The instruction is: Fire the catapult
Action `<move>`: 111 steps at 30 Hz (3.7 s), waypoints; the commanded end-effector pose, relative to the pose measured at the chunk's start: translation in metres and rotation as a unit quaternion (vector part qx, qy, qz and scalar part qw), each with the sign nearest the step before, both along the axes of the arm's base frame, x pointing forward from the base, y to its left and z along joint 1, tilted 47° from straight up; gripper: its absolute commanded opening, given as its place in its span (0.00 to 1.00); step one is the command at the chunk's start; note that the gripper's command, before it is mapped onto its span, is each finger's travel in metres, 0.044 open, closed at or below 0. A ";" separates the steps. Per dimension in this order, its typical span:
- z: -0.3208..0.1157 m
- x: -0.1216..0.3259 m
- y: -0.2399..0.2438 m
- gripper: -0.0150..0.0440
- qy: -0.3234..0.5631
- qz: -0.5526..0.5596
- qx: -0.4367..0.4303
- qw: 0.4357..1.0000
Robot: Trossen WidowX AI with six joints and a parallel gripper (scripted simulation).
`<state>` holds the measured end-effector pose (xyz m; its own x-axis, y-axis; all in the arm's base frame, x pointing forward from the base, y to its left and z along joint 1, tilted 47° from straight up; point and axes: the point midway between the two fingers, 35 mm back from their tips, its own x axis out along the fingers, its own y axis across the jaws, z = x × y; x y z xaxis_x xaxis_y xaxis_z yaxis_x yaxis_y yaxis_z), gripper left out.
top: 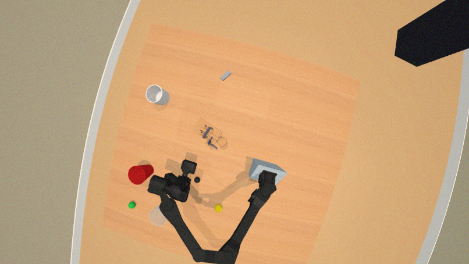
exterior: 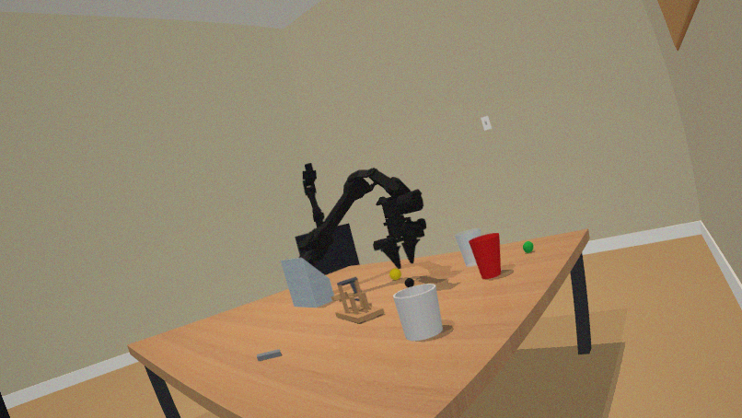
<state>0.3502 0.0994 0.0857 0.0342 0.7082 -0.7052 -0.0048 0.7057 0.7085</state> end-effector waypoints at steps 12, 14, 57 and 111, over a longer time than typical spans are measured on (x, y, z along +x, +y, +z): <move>0.004 -0.032 0.048 0.76 -0.006 0.020 0.019 1.000; 0.003 -0.032 0.049 0.76 -0.006 0.020 0.019 1.000; -0.024 -0.031 0.078 0.38 -0.006 0.020 0.020 1.000; -0.082 -0.053 -0.116 0.25 0.152 0.018 -0.002 0.988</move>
<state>0.3051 -0.0072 0.0200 -0.1727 0.6988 -0.6941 0.1657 0.7153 0.6789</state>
